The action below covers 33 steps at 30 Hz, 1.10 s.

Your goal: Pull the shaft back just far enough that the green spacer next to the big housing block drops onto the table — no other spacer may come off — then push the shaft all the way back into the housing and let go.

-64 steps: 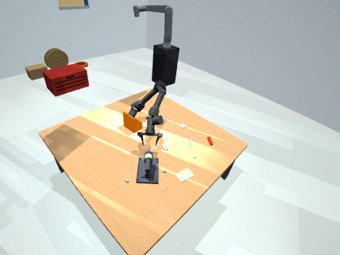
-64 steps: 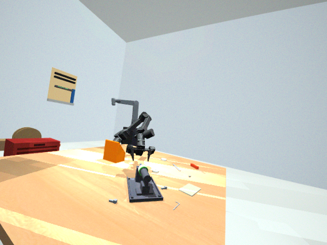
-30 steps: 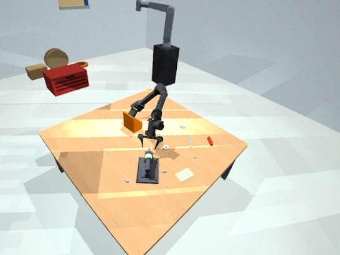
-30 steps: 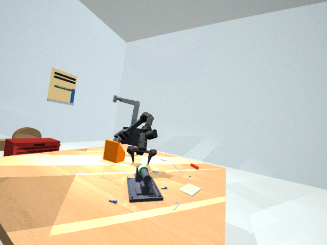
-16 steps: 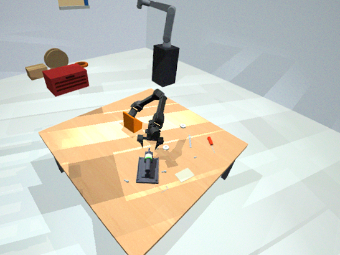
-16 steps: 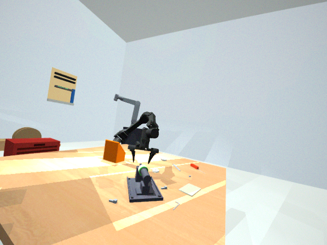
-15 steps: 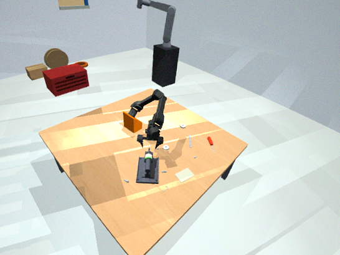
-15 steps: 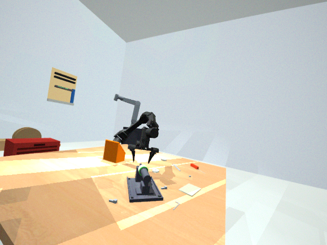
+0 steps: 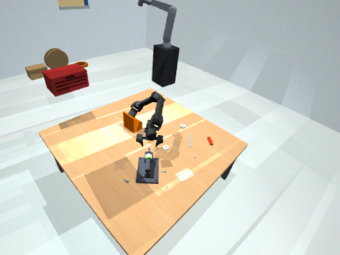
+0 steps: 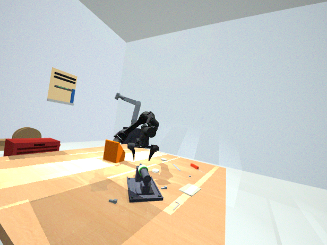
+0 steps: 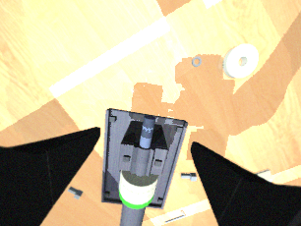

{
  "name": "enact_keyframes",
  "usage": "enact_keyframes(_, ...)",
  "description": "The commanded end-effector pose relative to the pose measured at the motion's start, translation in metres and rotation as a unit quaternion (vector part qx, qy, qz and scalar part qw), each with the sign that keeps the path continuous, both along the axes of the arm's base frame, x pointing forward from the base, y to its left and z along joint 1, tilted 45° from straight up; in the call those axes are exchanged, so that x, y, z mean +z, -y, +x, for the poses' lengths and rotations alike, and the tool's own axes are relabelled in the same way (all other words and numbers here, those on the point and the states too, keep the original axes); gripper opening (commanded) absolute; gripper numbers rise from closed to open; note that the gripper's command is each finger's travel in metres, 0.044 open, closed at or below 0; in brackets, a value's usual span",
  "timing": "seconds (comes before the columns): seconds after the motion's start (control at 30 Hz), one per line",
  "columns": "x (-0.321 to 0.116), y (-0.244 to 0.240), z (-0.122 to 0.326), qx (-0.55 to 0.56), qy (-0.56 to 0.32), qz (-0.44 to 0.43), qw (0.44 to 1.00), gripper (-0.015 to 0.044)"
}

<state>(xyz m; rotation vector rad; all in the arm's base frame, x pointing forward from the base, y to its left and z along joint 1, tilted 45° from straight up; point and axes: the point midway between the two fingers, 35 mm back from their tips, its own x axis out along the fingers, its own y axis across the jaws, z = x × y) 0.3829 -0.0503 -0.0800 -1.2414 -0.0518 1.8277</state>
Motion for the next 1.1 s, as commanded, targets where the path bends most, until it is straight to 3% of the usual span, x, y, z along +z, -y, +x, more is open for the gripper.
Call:
enact_keyframes(0.0, 0.000, -0.001, 0.000, 0.001, 0.000, 0.003, 1.000, 0.0440)
enact_keyframes(1.07, -0.022, -0.023, -0.003, 0.001, 0.000, 0.004, 1.000, 0.0440)
